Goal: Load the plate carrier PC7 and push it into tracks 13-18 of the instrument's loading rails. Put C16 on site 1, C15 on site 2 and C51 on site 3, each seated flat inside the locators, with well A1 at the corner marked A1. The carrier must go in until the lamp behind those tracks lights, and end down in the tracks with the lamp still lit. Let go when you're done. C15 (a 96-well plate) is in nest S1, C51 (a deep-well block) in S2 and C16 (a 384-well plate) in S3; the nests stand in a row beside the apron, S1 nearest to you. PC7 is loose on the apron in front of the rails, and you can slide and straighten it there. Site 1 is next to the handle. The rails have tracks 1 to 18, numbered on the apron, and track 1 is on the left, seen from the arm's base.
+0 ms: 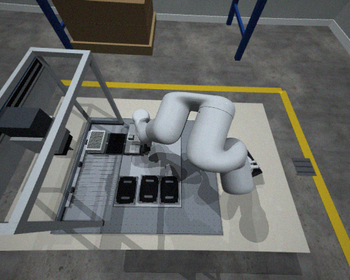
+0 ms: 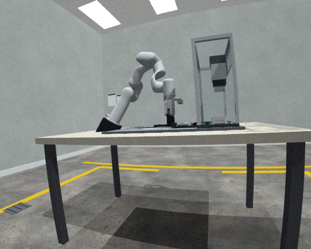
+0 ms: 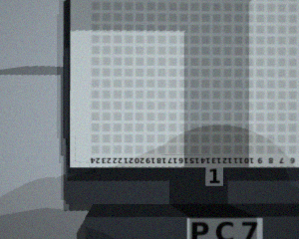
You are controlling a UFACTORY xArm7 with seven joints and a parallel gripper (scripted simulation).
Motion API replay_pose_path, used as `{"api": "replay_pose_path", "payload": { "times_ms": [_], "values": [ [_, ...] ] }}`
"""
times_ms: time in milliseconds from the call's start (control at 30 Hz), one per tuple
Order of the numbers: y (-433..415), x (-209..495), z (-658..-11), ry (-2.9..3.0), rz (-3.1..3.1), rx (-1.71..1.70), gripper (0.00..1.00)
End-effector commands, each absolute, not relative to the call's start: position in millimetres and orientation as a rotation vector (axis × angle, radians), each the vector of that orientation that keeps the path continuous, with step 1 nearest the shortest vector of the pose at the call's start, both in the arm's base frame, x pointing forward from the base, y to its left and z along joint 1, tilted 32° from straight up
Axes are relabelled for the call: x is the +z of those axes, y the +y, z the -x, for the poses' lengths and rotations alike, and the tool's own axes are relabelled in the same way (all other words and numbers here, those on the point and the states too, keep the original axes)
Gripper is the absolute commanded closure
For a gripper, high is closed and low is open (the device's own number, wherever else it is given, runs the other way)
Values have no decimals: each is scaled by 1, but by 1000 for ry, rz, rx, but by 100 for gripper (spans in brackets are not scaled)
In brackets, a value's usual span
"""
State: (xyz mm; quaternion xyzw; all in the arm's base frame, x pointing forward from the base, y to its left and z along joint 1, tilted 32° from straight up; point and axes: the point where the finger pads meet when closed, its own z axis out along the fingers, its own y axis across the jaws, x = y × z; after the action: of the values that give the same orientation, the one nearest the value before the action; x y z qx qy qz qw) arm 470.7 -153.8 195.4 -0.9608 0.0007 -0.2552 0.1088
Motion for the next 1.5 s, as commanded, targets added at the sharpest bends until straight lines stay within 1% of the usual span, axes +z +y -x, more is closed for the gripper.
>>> {"api": "replay_pose_path", "payload": {
  "times_ms": [0,1467],
  "values": [
    [-155,198,-473,4,2826,-756,18],
    [-155,200,-476,4,2826,-756,18]
  ]
}}
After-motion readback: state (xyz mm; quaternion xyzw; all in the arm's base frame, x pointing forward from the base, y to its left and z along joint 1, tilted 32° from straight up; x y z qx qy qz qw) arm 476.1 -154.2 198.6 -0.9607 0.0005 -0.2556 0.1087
